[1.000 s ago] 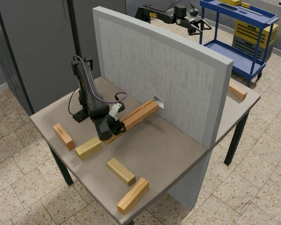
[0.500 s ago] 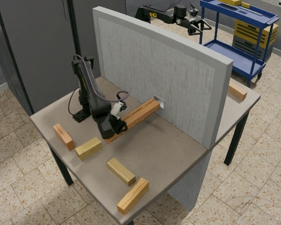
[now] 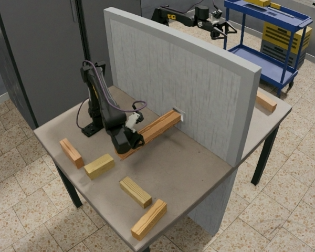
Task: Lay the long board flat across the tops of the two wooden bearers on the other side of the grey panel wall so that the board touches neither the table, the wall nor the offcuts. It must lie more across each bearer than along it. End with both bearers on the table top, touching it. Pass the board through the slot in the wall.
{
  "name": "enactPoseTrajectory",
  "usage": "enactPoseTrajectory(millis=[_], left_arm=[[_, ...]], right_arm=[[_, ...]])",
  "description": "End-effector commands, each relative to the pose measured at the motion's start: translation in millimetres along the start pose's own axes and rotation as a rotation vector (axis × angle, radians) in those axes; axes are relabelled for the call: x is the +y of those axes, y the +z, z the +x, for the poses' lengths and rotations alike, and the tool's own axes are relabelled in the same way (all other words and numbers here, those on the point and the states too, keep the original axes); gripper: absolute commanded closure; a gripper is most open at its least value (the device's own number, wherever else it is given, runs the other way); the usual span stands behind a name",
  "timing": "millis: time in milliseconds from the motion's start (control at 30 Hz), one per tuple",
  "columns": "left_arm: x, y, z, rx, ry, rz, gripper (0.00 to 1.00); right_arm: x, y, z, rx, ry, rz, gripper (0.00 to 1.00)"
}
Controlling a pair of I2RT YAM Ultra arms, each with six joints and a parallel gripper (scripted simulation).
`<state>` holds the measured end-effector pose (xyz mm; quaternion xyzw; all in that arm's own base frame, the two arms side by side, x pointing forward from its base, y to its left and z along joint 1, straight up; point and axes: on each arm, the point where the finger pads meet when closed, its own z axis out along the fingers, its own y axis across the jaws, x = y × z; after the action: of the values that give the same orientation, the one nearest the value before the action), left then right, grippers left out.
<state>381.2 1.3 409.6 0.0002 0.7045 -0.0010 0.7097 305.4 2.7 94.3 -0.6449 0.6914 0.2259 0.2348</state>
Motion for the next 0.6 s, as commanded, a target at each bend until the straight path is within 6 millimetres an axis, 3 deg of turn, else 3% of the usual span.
enactPoseTrajectory(millis=[0, 200, 267, 367, 433, 567], left_arm=[[0, -7, -16, -0.051, -0.003, -0.004, 0.00], [0, -7, -16, -0.051, -0.003, -0.004, 0.00], [0, -7, -16, -0.051, -0.003, -0.004, 0.00], [0, -7, -16, -0.051, -0.003, -0.004, 0.00], [0, -7, -16, -0.051, -0.003, -0.004, 0.00], [0, -7, -16, -0.051, -0.003, -0.004, 0.00]], right_arm=[[-4, -10, -30, -0.070, -0.015, 0.051, 1.00], [-5, -10, -32, -0.068, -0.023, 0.054, 1.00], [4, -3, -32, -0.076, -0.002, 0.035, 1.00], [-10, -11, -36, -0.064, -0.036, 0.076, 1.00], [2, 0, -33, -0.077, -0.004, 0.036, 1.00], [1, 0, -36, -0.074, -0.011, 0.044, 1.00]])
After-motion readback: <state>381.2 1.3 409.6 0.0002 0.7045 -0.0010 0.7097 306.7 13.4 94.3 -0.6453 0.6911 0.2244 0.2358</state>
